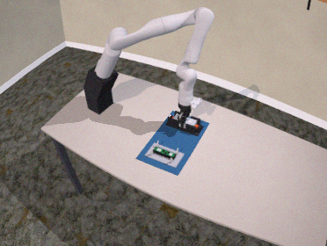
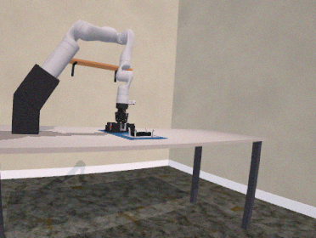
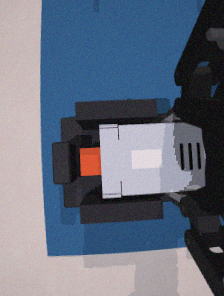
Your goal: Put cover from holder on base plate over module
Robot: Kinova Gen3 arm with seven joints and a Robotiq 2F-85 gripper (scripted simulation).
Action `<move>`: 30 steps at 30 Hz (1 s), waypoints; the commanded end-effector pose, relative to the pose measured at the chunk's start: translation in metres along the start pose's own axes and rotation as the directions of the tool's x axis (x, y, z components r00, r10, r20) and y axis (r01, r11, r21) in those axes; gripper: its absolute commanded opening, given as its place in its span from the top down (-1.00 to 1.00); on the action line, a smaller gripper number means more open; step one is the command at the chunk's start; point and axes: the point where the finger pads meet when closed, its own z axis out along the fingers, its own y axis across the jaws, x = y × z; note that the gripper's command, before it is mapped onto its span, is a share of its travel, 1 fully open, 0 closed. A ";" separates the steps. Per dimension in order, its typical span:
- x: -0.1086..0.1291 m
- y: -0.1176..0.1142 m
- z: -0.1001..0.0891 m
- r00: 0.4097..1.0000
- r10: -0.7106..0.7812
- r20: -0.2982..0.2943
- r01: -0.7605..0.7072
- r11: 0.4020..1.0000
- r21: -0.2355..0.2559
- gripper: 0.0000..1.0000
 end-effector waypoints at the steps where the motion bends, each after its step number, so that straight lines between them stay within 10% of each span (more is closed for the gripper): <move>1: 0.000 0.000 0.000 1.000 0.000 -0.001 0.000 1.000 0.000 1.00; 30: 0.000 0.000 -0.036 1.000 0.005 -0.001 -0.005 1.000 0.002 1.00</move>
